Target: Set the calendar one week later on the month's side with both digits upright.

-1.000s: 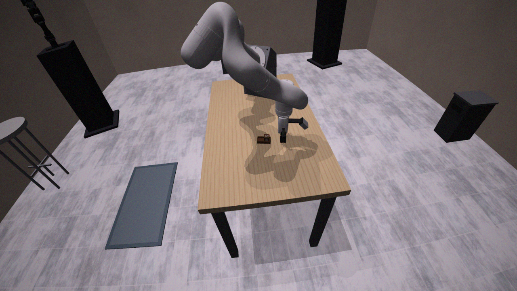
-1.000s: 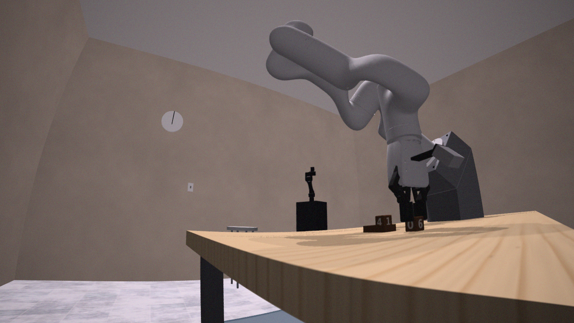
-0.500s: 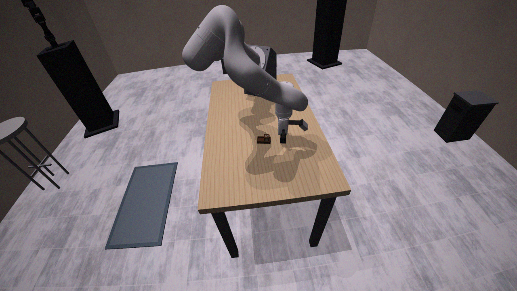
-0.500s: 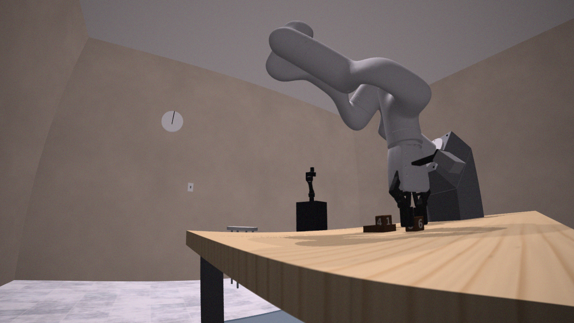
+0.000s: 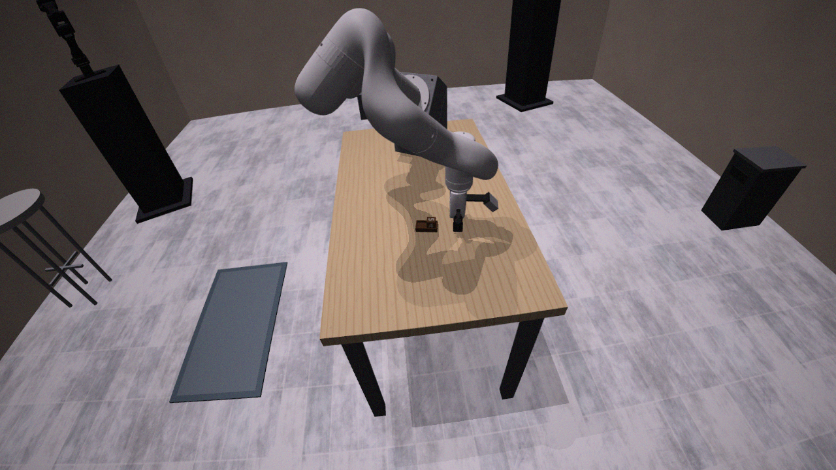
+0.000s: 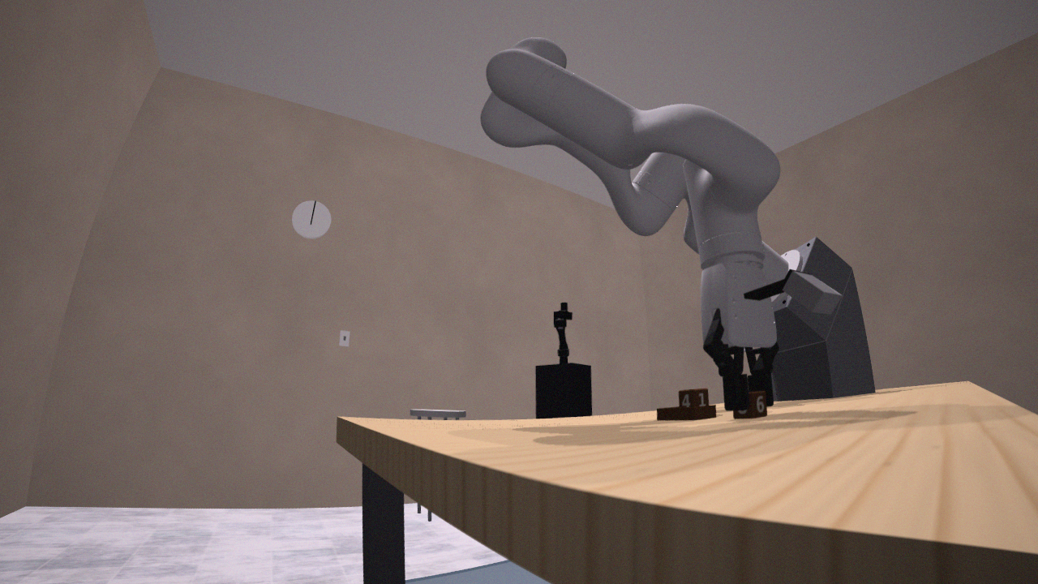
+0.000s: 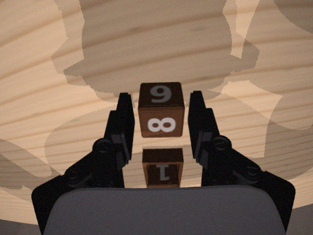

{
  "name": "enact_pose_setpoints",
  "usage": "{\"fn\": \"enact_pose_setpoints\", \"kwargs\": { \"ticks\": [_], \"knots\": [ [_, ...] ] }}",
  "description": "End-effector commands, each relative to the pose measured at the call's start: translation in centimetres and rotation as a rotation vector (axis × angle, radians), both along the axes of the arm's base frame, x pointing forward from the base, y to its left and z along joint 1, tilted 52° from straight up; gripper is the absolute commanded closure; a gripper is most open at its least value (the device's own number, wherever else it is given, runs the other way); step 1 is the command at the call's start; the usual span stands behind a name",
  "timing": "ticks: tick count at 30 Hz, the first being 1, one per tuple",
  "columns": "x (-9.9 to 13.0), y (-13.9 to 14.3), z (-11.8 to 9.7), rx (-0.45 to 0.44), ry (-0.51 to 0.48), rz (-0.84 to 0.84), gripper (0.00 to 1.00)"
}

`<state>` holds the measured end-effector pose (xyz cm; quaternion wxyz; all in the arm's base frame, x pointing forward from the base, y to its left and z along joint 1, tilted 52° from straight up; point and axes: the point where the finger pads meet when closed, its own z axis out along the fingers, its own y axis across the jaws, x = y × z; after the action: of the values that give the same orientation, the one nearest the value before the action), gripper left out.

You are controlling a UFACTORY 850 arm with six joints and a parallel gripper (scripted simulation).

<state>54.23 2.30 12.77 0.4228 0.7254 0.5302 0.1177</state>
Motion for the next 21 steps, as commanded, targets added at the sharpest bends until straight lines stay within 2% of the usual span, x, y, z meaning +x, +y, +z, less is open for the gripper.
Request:
{"fn": "enact_pose_setpoints", "kwargs": {
  "ticks": [1, 15, 16, 21],
  "knots": [
    [0.01, 0.04, 0.03, 0.000, -0.001, 0.001, 0.53],
    [0.01, 0.04, 0.03, 0.000, -0.001, 0.001, 0.53],
    [0.01, 0.04, 0.03, 0.000, -0.001, 0.001, 0.73],
    [0.01, 0.04, 0.03, 0.000, -0.001, 0.001, 0.73]
  ]
}}
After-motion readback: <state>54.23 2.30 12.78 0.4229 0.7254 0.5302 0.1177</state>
